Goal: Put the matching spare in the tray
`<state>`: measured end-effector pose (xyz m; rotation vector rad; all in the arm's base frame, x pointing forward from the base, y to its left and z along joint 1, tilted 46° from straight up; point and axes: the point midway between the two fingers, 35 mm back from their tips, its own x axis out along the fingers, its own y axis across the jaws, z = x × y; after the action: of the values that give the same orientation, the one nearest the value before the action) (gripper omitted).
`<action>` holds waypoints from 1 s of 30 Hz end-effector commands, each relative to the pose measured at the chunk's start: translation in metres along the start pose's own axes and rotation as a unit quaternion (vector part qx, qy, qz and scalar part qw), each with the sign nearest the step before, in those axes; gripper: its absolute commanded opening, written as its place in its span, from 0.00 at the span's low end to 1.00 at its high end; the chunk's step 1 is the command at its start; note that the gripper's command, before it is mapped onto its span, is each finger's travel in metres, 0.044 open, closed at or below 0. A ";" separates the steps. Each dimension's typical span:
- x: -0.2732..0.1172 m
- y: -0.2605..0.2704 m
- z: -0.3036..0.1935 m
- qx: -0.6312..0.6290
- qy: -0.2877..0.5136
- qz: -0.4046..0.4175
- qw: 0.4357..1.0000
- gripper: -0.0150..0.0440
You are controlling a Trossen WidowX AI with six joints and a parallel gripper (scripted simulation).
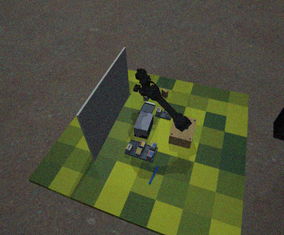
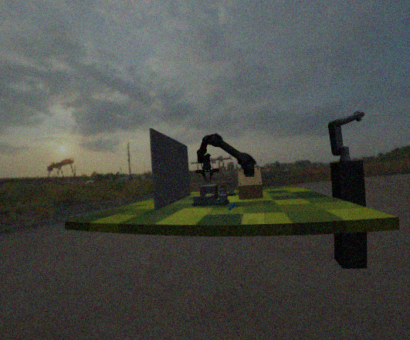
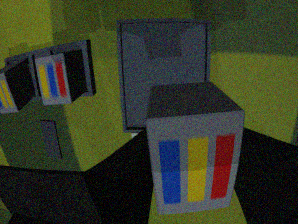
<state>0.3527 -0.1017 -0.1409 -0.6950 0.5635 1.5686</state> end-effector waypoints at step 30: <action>0.046 0.001 0.001 0.004 -0.003 -0.001 1.000 0.25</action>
<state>0.3514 -0.0731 -0.1692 -0.6943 0.5614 1.5682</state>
